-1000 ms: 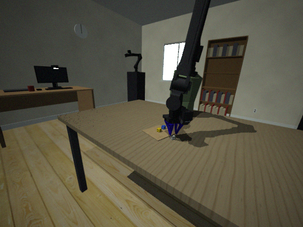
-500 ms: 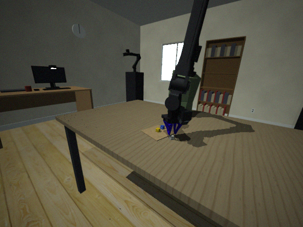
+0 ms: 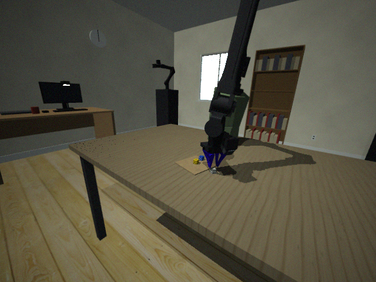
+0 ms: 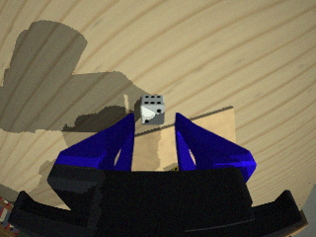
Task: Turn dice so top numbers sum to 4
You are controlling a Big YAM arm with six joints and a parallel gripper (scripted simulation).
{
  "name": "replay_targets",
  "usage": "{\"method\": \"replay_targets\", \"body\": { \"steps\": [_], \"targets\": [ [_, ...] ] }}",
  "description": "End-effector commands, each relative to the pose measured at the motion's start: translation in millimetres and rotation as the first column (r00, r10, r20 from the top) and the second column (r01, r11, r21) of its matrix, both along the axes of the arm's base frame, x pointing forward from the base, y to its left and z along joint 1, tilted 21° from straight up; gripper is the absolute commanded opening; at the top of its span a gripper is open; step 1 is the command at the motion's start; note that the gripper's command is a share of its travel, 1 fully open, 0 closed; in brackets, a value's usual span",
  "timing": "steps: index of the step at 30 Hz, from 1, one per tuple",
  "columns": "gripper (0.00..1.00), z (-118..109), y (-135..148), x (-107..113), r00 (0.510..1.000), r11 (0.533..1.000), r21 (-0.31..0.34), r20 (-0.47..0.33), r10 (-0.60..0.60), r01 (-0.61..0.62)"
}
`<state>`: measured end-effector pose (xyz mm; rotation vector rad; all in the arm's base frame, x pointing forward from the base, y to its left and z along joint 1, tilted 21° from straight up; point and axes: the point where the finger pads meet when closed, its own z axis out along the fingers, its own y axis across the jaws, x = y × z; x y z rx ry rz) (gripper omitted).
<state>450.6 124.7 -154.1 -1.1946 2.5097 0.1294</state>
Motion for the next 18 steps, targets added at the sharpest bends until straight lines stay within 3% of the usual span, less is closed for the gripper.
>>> {"method": "replay_targets", "body": {
  "steps": [1,18],
  "targets": [
    [0.34,1.8,4.8,0.9,1.0,1.0,0.001,-0.005,-0.004,0.004],
    [0.34,0.8,4.1,-2.5,1.0,1.0,0.003,0.005,-0.004,0.004]
  ]
}}
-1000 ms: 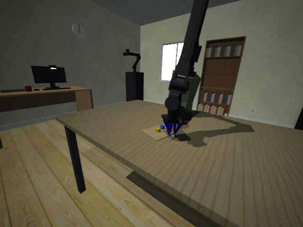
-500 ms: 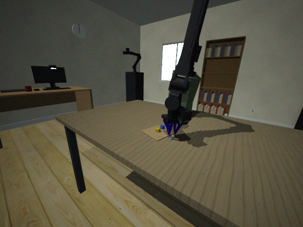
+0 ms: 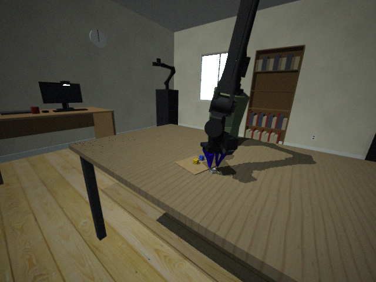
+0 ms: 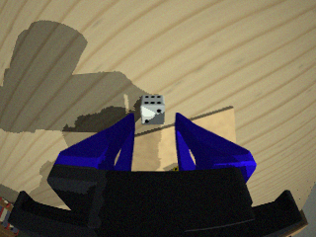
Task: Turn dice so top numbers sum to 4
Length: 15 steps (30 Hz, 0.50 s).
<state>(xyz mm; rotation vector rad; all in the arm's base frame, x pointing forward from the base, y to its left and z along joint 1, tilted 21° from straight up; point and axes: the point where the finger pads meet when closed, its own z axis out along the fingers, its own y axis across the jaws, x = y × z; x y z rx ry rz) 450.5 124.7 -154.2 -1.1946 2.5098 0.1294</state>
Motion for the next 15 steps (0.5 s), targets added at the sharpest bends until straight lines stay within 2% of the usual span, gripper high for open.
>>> {"method": "replay_targets", "body": {
  "steps": [1,15],
  "targets": [
    [0.34,1.0,4.2,-2.0,1.0,1.0,0.004,0.008,-0.004,0.004],
    [0.34,1.7,4.6,-0.1,1.0,1.0,0.005,0.012,-0.004,0.004]
  ]
}}
